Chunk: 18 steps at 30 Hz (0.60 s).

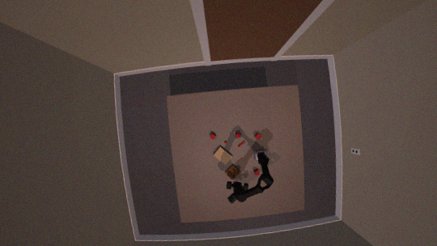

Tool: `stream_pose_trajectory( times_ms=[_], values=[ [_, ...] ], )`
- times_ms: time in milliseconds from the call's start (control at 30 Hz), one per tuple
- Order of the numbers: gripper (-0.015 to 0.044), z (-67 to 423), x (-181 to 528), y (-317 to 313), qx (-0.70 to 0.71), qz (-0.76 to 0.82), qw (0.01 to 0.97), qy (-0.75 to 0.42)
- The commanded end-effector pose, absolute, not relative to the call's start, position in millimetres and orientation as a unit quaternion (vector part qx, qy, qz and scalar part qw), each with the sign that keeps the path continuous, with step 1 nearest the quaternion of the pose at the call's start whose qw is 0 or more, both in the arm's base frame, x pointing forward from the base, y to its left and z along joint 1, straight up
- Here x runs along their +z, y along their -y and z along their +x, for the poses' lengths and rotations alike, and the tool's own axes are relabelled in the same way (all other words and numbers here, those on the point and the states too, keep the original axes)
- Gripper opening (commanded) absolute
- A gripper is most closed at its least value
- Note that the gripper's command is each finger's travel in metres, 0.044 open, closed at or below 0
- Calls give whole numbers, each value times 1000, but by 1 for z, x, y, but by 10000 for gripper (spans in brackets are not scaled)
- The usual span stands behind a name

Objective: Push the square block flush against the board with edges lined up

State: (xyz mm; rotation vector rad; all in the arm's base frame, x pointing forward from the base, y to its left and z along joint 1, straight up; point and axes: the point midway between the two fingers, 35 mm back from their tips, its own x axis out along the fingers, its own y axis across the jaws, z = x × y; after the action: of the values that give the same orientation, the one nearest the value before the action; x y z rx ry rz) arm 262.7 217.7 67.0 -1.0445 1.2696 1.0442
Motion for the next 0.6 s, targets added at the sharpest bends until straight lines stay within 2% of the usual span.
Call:
stream_pose_trajectory(
  times_ms=[0, 567],
  values=[
    [0, 278, 68, -219, 397, -395, 598, -573],
    [0, 322, 65, -219, 244, -240, 677, -651]
  ],
)
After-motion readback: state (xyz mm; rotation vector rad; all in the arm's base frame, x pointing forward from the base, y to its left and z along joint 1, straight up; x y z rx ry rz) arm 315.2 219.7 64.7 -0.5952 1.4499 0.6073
